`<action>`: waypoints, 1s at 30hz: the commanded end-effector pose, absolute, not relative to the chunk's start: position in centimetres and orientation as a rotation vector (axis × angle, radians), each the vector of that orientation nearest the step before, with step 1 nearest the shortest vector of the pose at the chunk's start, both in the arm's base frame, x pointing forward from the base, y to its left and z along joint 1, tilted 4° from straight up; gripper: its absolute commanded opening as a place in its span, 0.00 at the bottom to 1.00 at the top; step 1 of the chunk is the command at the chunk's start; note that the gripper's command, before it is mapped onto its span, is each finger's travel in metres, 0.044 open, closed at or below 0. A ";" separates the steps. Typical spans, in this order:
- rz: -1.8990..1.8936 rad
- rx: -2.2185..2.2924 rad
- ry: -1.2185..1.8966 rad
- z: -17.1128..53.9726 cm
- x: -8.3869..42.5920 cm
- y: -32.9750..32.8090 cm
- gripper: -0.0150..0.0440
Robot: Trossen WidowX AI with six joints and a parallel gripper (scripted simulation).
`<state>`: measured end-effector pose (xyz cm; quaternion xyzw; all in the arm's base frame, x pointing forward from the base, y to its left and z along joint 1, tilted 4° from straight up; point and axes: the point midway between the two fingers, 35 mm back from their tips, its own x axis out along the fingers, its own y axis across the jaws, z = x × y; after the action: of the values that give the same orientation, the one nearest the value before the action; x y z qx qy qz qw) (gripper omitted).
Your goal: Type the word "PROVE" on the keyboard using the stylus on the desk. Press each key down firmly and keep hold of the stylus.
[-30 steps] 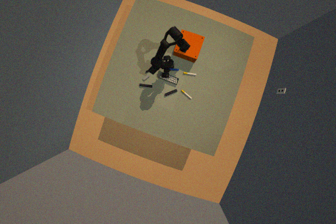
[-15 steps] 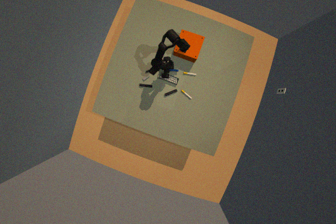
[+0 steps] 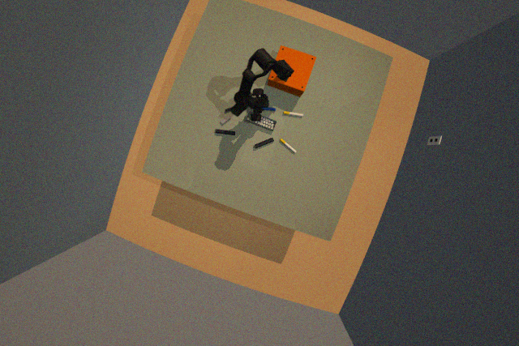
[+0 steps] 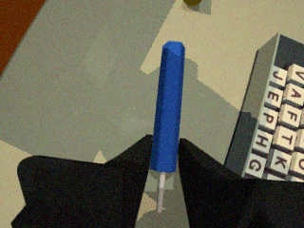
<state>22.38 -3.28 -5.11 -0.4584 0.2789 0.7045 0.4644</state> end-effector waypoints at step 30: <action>1.285 -0.844 1.326 -0.4 21.1 -1.7 0.51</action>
<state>21.71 -2.19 0.07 -0.3948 0.4533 0.6184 0.5062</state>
